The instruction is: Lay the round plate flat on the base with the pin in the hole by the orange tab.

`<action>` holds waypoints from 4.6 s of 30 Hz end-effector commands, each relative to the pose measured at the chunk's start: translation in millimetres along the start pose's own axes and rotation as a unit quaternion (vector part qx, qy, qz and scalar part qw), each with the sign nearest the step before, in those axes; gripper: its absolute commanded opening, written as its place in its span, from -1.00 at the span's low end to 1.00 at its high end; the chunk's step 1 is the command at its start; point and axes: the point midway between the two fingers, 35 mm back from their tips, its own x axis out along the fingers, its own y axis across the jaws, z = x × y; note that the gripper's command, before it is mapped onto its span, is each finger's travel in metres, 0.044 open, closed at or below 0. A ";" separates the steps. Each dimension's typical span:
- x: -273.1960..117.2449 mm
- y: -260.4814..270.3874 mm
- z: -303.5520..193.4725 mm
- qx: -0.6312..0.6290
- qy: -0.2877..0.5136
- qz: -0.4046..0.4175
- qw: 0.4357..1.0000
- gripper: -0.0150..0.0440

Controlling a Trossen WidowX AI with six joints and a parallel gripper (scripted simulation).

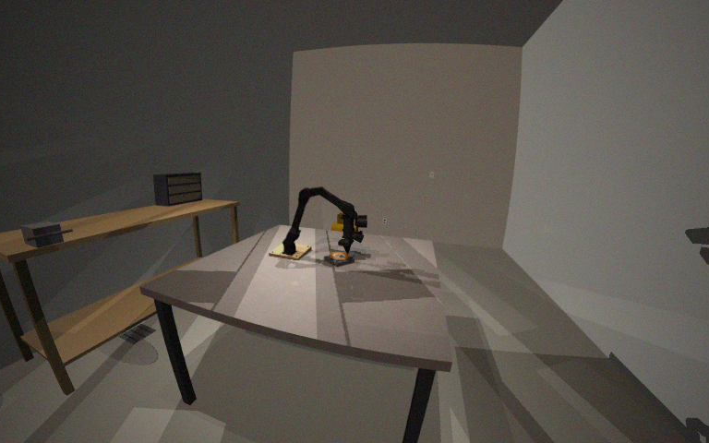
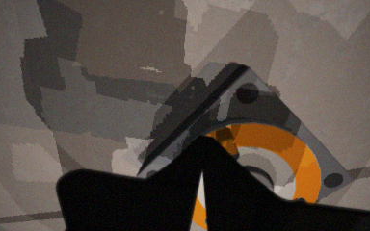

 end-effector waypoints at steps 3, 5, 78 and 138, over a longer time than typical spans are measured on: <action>1.0 -8.9 4.8 0.001 0.002 -0.003 1.000 -0.49; 1.2 -10.2 5.4 0.001 0.002 -0.003 1.000 -0.49; -0.4 -70.9 -1.7 0.001 0.002 -0.006 1.000 -0.49; -4.2 -84.2 -57.1 0.001 0.004 -0.006 1.000 -0.49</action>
